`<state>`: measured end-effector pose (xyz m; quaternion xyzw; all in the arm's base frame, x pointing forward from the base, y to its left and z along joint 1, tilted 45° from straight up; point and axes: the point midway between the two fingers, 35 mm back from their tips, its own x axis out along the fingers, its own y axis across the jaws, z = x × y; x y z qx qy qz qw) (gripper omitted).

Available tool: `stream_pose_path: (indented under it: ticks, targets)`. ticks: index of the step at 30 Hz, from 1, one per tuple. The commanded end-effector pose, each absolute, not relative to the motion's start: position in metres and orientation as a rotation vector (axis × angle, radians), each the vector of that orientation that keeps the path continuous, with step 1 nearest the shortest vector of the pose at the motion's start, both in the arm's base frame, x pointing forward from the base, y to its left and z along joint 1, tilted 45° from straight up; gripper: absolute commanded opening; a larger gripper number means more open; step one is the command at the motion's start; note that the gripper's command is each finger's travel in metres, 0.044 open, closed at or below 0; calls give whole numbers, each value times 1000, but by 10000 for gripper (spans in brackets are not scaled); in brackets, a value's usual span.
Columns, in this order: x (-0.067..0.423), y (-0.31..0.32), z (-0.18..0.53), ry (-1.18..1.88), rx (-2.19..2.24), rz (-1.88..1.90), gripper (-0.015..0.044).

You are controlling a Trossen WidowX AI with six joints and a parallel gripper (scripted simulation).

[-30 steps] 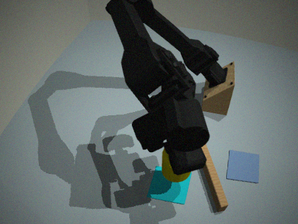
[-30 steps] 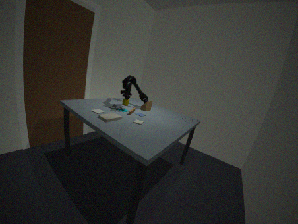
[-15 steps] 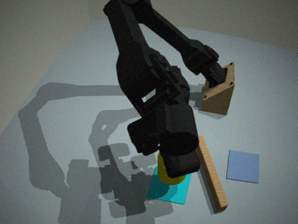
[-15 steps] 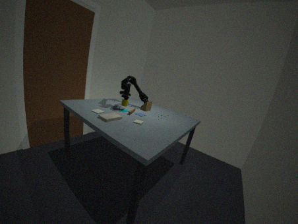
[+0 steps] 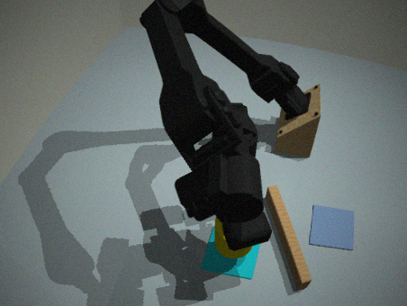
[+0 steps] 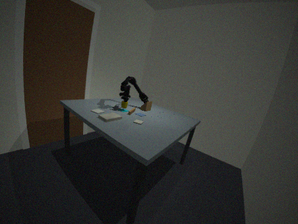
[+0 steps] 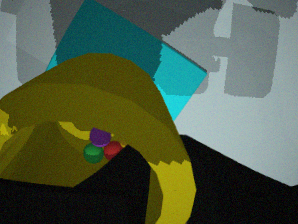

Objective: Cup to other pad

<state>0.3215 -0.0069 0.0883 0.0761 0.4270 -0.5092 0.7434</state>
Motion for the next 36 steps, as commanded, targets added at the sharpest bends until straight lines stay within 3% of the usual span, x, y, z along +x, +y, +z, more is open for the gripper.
stream_pose_path:
  ticks: [1,33,36]
  targets:
    - [322,-13,83,937,158,-1119,0]
    - [324,-28,69,934,165,-1118,0]
    - [324,-28,69,934,165,-1118,79]
